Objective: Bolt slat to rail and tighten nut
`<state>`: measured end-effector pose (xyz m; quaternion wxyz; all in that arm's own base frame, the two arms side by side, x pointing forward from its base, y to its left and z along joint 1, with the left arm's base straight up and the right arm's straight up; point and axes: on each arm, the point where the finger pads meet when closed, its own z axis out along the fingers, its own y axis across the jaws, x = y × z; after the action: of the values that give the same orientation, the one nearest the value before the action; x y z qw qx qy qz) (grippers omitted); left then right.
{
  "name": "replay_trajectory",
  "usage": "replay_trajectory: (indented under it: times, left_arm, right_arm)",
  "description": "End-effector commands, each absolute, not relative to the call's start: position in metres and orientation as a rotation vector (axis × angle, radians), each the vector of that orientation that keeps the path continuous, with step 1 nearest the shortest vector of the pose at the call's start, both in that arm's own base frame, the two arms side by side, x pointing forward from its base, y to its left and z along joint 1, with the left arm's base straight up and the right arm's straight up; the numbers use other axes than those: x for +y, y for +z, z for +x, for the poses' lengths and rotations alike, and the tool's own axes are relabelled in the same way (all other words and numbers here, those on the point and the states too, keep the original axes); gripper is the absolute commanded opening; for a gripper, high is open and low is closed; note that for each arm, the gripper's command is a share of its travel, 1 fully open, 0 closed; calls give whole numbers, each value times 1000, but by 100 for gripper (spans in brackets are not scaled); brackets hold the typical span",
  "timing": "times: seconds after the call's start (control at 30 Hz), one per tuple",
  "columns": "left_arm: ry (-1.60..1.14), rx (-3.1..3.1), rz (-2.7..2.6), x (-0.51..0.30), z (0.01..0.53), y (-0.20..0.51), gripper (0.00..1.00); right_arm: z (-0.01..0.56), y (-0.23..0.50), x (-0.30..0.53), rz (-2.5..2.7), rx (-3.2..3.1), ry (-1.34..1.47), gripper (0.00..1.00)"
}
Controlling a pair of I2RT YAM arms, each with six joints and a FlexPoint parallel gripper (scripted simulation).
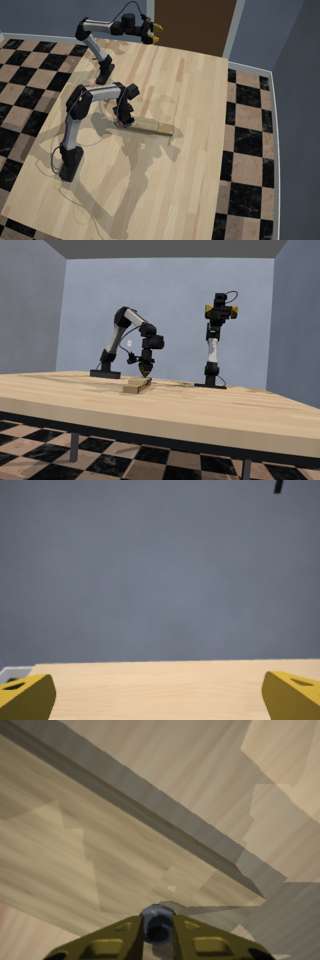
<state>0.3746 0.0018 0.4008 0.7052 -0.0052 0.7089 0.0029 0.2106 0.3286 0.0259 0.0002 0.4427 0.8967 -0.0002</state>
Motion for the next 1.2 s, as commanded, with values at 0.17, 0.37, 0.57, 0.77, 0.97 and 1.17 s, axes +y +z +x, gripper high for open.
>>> replay_trajectory:
  times: [0.17, 0.37, 0.57, 0.77, 0.97, 1.17]
  left_arm:
    - [6, 1556, -8, 1, 373, 408, 100]
    - [6, 1556, -8, 1, 373, 408, 100]
    - [6, 1556, -8, 1, 373, 408, 100]
    - [6, 1556, -8, 1, 373, 408, 100]
    - [6, 1556, -8, 1, 373, 408, 100]
    - [6, 1556, -8, 1, 373, 408, 100]
  right_arm:
    - [212, 30, 331, 1389, 2814, 24, 36]
    - [212, 30, 331, 1389, 2814, 24, 36]
    - [211, 28, 330, 1390, 2815, 13, 36]
    - [212, 32, 331, 1081, 2945, 20, 36]
    - [212, 36, 332, 405, 3109, 28, 36]
    - [212, 38, 332, -97, 3132, 30, 36]
